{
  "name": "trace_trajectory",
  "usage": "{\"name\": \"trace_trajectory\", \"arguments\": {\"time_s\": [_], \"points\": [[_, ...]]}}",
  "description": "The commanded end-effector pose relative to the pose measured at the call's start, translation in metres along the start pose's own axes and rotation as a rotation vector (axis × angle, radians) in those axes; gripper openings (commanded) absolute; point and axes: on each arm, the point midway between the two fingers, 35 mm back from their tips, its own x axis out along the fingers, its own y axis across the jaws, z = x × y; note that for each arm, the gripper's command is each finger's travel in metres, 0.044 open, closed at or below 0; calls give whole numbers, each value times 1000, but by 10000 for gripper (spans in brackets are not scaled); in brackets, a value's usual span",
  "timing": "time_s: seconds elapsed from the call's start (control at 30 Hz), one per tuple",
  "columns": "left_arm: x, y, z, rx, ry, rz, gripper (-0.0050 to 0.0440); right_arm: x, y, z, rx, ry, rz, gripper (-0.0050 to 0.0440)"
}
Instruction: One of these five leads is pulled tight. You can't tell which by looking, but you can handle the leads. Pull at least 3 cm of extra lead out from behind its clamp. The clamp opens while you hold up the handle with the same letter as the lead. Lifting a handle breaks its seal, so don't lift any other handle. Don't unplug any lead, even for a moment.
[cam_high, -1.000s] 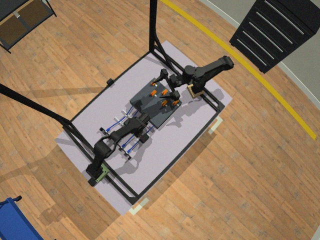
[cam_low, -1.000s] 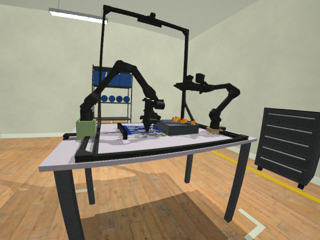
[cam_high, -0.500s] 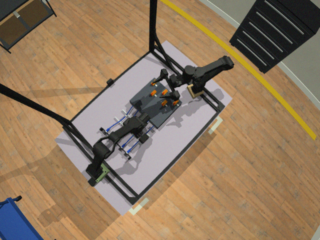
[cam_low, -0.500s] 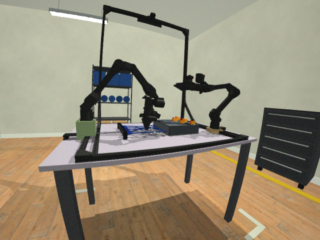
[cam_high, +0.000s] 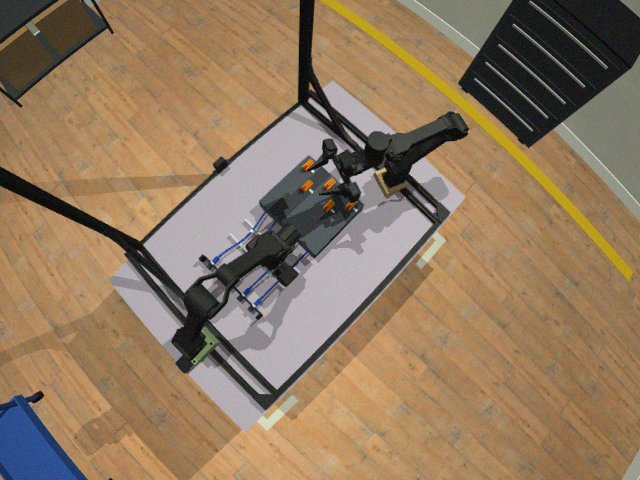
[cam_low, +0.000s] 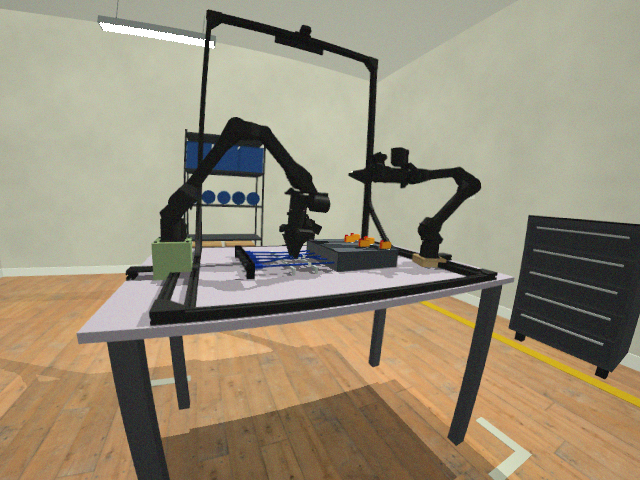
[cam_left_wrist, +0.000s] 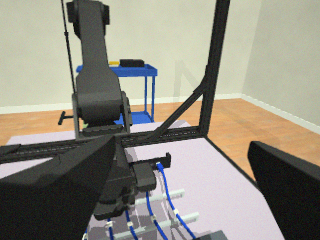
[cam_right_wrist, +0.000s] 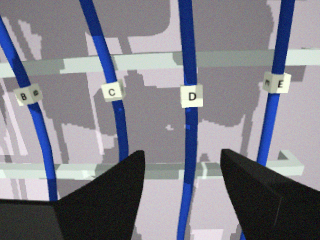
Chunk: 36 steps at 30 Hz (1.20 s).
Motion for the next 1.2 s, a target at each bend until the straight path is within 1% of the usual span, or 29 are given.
{"name": "trace_trajectory", "arguments": {"time_s": [0.0,0.2,0.37,0.43,0.47,0.93,1.17], "points": [[-17,7,-17,-37,170,42,209,-10,0,5,0,-32,1,209],[-45,19,-73,-106,553,111,209,-10,0,5,0,-32,1,209],[-68,30,-120,-158,836,163,209,-10,0,5,0,-32,1,209],[-68,30,-120,-158,836,163,209,-10,0,5,0,-32,1,209],[-65,27,-112,-145,771,164,209,-10,0,5,0,-32,1,209],[-100,43,-183,-280,1514,285,209,-10,0,5,0,-32,1,209],[-100,43,-183,-280,1514,285,209,-10,0,5,0,-32,1,209]]}}
